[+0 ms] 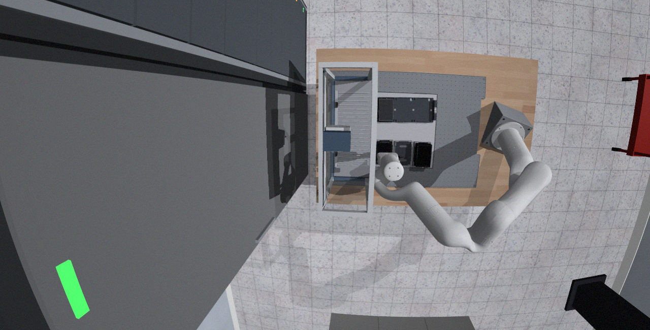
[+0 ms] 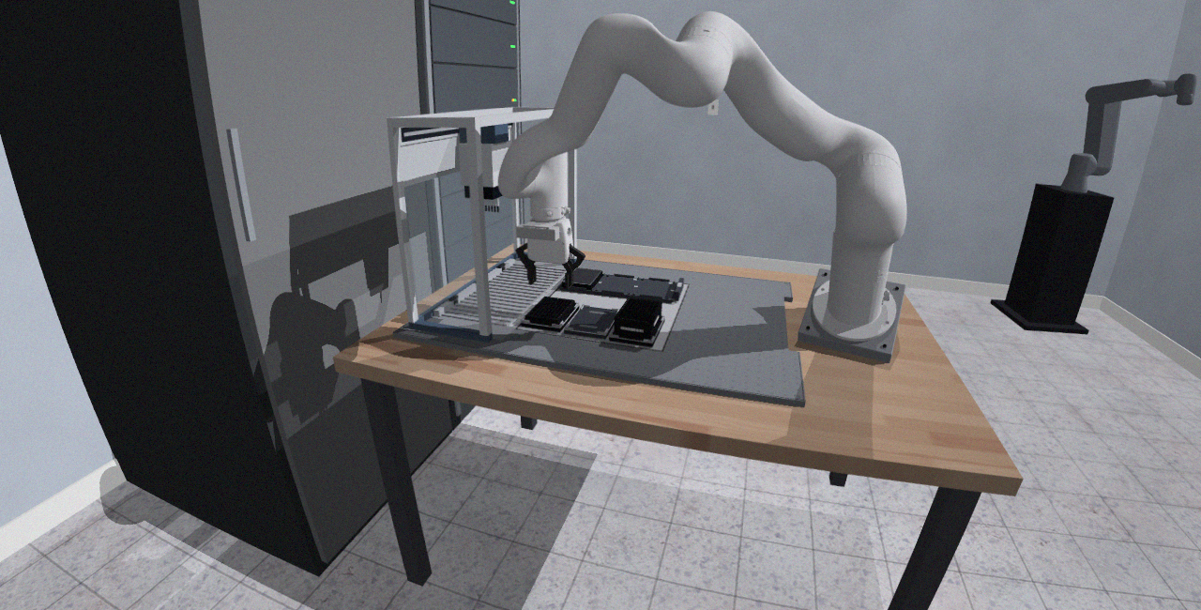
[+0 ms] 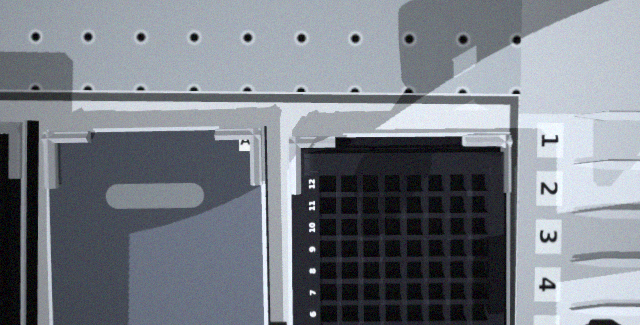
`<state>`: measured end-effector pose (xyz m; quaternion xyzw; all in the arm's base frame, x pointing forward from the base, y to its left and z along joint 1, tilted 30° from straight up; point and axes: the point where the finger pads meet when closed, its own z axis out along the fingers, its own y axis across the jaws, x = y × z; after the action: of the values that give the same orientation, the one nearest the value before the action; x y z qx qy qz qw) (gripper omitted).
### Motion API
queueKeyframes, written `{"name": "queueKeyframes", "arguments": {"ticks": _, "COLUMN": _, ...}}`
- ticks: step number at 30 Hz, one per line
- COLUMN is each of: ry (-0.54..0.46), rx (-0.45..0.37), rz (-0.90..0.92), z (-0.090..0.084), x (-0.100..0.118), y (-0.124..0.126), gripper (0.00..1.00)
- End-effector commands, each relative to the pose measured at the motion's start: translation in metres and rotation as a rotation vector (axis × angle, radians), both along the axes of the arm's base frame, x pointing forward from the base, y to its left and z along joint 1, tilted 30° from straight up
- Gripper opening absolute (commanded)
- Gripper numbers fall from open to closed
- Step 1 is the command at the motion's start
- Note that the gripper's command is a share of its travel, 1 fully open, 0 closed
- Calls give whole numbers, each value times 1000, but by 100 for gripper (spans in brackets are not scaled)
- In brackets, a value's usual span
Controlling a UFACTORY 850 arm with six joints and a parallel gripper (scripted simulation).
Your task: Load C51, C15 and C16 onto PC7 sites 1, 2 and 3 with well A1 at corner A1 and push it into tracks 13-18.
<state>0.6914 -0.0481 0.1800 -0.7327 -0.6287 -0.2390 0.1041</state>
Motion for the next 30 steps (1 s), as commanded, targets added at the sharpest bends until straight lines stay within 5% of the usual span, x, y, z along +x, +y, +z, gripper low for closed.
{"name": "queueKeyframes", "arguments": {"ticks": 1, "ry": -2, "rx": 0, "rz": 0, "z": -7, "x": 3, "y": 4, "gripper": 100}}
{"name": "queueKeyframes", "arguments": {"ticks": 30, "ry": -2, "rx": 0, "rz": 0, "z": -37, "x": 10, "y": 19, "gripper": 100}}
